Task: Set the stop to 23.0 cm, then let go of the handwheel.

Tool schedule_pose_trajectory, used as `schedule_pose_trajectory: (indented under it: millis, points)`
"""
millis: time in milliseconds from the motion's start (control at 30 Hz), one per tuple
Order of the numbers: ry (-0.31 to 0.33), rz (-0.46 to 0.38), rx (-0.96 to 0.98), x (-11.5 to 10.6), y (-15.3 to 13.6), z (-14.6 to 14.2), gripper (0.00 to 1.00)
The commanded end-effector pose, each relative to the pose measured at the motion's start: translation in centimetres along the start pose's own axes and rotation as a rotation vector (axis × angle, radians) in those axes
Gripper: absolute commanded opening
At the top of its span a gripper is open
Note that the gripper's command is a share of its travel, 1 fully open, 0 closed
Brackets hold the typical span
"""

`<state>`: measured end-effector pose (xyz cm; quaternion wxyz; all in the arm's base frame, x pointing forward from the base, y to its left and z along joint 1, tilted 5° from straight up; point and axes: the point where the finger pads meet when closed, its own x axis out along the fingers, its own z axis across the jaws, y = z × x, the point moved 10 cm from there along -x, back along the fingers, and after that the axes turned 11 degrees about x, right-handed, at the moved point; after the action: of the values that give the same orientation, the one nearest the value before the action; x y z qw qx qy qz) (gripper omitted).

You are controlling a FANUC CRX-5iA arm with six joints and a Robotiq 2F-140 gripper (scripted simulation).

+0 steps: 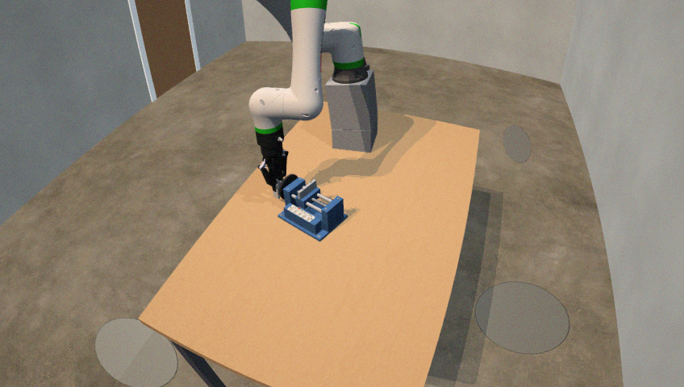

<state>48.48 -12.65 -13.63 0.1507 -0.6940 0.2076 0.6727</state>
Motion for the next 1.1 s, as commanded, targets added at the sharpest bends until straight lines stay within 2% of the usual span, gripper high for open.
schedule_pose_trajectory:
  millis: [0,1067]
  points:
    - [0.000,0.000,0.000,0.0,0.0,0.0,0.04]
    - [0.000,0.000,0.000,-1.7,-0.2,-0.9,0.04]
